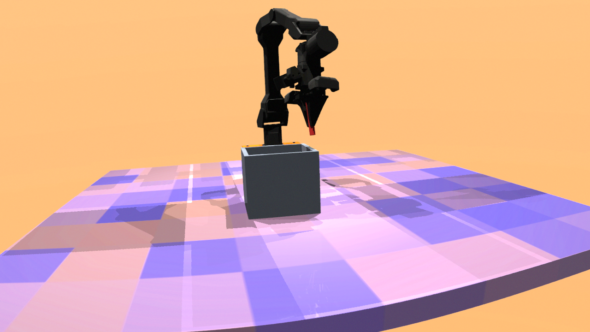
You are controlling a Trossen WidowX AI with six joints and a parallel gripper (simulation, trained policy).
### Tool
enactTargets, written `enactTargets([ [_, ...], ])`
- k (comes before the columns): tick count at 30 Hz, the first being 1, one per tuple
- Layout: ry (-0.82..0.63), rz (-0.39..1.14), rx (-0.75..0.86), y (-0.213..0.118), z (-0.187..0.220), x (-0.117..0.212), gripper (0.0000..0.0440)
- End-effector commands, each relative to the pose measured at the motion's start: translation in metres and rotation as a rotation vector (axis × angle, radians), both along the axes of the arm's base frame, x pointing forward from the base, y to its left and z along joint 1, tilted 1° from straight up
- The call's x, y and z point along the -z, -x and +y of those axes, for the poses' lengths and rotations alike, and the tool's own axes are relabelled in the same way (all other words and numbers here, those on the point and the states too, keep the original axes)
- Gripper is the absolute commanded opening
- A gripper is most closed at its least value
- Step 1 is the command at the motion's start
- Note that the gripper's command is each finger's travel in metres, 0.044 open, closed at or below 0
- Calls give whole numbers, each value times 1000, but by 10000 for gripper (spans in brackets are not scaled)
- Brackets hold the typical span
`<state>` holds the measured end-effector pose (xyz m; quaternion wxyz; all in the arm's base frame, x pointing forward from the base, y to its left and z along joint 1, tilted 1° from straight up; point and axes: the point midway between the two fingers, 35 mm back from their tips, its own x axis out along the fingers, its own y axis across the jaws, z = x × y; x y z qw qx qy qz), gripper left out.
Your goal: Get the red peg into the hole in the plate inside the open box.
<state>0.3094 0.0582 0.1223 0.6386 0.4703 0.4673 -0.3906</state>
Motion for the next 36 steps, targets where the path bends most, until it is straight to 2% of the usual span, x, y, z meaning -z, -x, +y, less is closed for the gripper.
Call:
enactTargets([
  [1,9,8,4,-3,-9,-1,0],
  [19,20,90,20,-13,-51,17,0],
  [36,-12,141,29,-23,-75,57,0],
])
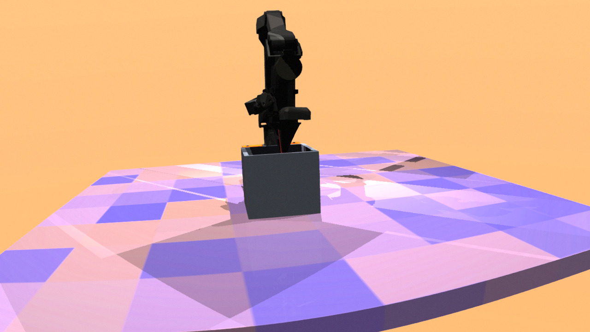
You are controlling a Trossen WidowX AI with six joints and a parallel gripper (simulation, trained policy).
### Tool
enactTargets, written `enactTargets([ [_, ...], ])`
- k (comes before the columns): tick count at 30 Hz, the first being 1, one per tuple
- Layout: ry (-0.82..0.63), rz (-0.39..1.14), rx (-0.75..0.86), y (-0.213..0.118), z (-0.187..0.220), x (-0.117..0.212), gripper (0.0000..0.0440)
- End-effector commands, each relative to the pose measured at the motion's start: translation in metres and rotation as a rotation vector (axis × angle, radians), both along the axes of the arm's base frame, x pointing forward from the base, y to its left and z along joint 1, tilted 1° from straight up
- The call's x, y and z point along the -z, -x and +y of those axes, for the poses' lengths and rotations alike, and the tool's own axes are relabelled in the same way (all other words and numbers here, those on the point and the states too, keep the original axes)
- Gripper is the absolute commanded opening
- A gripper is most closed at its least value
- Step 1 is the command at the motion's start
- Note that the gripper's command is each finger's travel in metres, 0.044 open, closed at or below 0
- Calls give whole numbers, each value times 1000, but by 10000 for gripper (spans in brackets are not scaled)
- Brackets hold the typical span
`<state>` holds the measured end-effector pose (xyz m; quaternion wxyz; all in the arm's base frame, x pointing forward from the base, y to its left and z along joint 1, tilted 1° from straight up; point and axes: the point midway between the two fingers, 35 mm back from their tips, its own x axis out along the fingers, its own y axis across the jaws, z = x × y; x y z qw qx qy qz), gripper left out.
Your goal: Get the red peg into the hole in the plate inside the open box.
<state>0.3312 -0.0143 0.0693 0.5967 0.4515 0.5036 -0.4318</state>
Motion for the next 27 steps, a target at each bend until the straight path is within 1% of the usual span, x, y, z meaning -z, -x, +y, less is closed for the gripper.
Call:
enactTargets([
  [1,-8,2,-4,-3,-4,6,0],
  [18,-15,36,-43,-11,-17,43,3],
  [20,-13,43,-50,-11,-18,46,21],
  [25,-17,67,-64,-11,-18,54,99],
  [27,-28,75,-68,-11,-16,55,111],
])
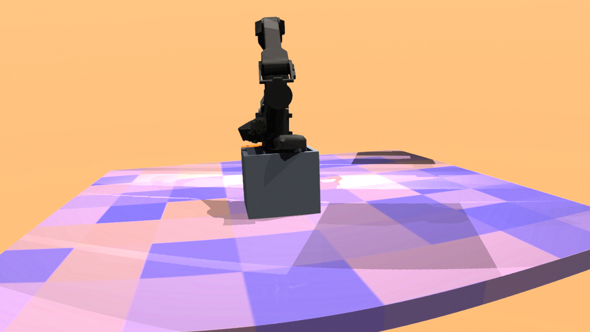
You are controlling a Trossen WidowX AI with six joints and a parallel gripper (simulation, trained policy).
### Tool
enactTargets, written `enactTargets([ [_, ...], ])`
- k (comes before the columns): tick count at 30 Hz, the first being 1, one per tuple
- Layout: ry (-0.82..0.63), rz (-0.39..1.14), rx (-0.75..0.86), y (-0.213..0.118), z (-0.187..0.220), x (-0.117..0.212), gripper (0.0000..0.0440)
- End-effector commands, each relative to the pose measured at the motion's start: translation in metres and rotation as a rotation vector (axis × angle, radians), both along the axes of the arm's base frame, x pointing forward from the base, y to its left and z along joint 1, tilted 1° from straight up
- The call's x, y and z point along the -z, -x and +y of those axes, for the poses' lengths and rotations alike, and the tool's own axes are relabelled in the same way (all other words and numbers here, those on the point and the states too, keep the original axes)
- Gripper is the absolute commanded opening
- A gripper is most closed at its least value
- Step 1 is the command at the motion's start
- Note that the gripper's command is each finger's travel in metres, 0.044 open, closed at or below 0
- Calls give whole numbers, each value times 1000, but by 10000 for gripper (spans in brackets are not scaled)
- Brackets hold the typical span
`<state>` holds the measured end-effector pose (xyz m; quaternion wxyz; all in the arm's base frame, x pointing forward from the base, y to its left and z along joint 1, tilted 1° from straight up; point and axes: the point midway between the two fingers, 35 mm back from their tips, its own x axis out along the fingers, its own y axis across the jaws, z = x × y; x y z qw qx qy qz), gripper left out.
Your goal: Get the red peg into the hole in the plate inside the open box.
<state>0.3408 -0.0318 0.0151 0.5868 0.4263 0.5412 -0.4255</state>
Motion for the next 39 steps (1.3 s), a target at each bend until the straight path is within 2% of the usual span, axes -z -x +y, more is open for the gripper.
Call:
enactTargets([
  [1,-20,10,-10,0,2,2,107],
  [6,-20,26,-22,-2,-4,-1,114],
  [9,-56,29,-22,-5,-4,-5,141],
  [23,-220,13,-4,-17,-8,-24,172],
  [39,-314,-38,19,-29,-21,-48,214],
])
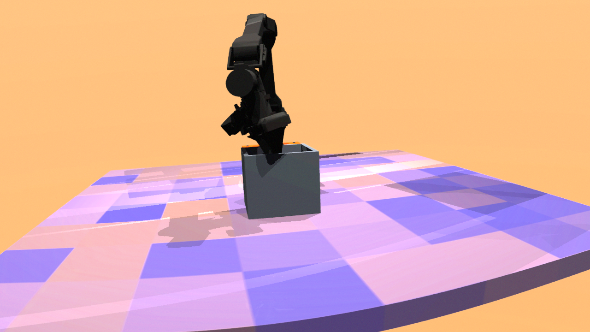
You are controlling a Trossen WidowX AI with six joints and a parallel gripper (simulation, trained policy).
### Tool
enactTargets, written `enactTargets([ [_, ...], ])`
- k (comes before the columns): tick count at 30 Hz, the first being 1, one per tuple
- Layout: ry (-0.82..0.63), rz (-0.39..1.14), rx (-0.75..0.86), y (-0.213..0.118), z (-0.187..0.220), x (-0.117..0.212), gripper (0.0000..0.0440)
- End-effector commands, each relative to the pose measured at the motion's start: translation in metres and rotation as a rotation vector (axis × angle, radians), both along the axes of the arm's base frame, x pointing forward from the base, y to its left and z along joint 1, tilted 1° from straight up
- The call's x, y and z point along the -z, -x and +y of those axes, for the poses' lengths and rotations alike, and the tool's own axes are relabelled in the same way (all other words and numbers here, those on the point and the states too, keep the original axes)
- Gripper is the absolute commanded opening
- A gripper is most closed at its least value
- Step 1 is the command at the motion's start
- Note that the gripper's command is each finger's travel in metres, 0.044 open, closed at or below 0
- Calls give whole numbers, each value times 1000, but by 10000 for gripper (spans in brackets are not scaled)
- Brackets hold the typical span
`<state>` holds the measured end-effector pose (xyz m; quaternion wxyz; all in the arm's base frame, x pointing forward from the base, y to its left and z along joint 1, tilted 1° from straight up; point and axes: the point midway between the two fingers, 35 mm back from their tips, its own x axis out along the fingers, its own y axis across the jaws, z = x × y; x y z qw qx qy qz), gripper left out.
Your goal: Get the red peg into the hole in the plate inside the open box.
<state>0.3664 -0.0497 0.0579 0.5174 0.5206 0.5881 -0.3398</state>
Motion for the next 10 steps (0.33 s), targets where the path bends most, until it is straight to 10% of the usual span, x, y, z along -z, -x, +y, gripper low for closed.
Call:
enactTargets([
  [1,-13,-20,2,-4,-4,-6,216],
  [10,-35,-73,14,-15,-15,-22,220],
])
